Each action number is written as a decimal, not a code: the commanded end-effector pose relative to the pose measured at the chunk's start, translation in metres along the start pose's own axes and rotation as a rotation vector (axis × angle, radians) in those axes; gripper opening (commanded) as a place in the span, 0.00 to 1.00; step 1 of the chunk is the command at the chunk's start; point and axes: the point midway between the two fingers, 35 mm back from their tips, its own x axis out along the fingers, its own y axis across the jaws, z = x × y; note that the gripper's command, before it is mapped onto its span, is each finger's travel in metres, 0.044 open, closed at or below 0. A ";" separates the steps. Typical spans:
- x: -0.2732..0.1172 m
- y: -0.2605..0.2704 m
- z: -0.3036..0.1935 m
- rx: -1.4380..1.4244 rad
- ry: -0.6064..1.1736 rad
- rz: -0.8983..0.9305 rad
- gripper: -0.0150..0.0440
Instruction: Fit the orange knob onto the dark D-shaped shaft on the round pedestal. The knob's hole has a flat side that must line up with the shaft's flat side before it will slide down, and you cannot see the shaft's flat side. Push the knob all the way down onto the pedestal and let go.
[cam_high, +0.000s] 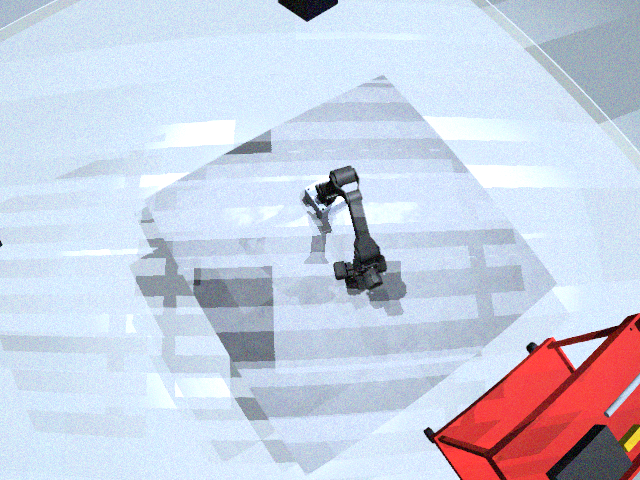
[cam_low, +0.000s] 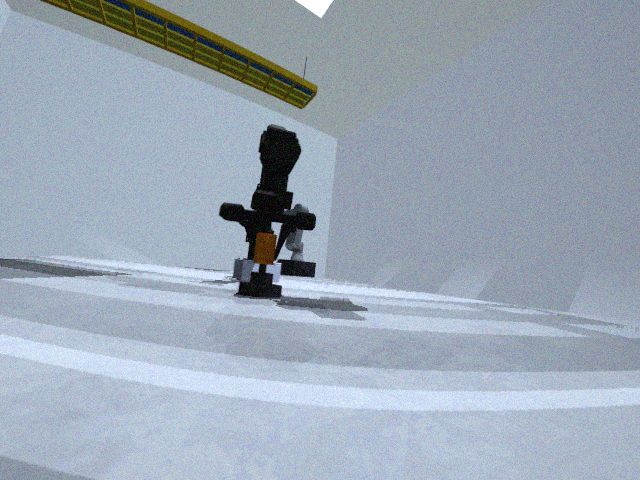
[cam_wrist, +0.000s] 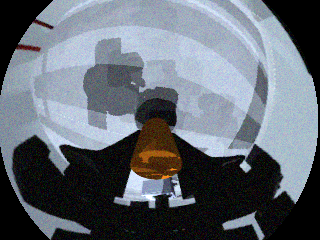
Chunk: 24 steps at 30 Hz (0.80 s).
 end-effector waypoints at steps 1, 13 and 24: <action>0.000 0.000 0.000 0.005 -0.001 0.000 0.25; -0.006 0.000 -0.002 0.130 -0.001 0.000 0.25; -0.001 0.000 0.001 0.214 -0.001 0.001 0.25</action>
